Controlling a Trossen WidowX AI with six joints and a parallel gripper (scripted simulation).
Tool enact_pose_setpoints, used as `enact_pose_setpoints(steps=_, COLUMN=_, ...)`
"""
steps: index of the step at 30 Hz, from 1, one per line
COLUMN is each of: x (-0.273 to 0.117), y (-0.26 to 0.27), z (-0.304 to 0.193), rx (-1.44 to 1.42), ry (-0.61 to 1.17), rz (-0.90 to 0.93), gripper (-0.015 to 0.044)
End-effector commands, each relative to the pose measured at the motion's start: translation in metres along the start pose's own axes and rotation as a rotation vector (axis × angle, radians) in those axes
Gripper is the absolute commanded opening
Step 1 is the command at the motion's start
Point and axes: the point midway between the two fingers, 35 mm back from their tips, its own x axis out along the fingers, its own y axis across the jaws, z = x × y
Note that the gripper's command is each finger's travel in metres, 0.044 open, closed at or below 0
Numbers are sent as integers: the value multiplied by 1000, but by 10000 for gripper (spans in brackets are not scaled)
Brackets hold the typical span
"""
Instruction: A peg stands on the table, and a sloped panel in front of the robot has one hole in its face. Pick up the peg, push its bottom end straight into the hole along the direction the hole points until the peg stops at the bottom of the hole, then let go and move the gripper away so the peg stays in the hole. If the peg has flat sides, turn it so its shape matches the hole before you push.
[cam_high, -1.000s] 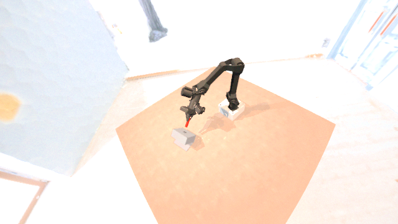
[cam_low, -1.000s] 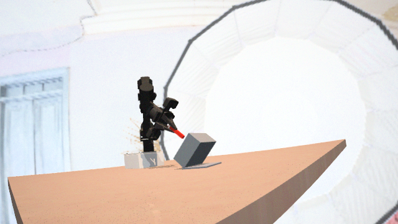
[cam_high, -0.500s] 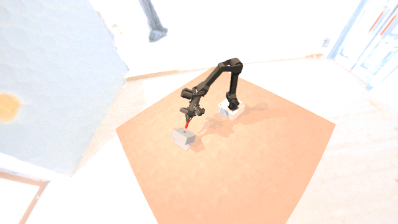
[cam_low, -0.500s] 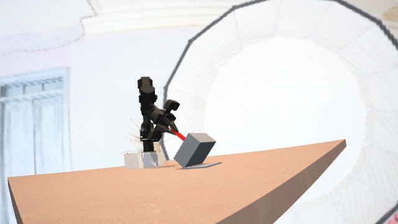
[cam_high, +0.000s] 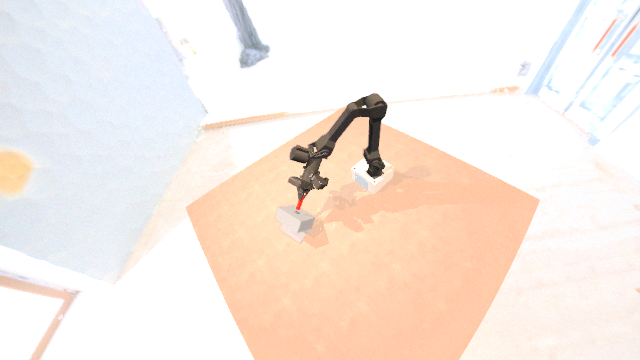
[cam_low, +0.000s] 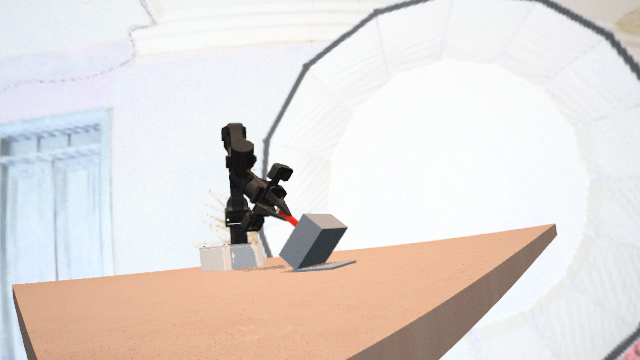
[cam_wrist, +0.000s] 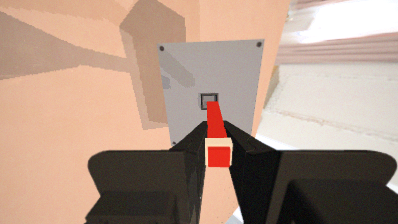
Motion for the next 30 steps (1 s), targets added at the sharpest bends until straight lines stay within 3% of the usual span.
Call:
enact_pose_setpoints(steps=1, x=6, y=2, z=0, rx=5, ry=0, rz=5, gripper=0)
enact_pose_setpoints(steps=30, x=9, y=2, z=0, rx=0, ry=0, rz=-1, gripper=0)
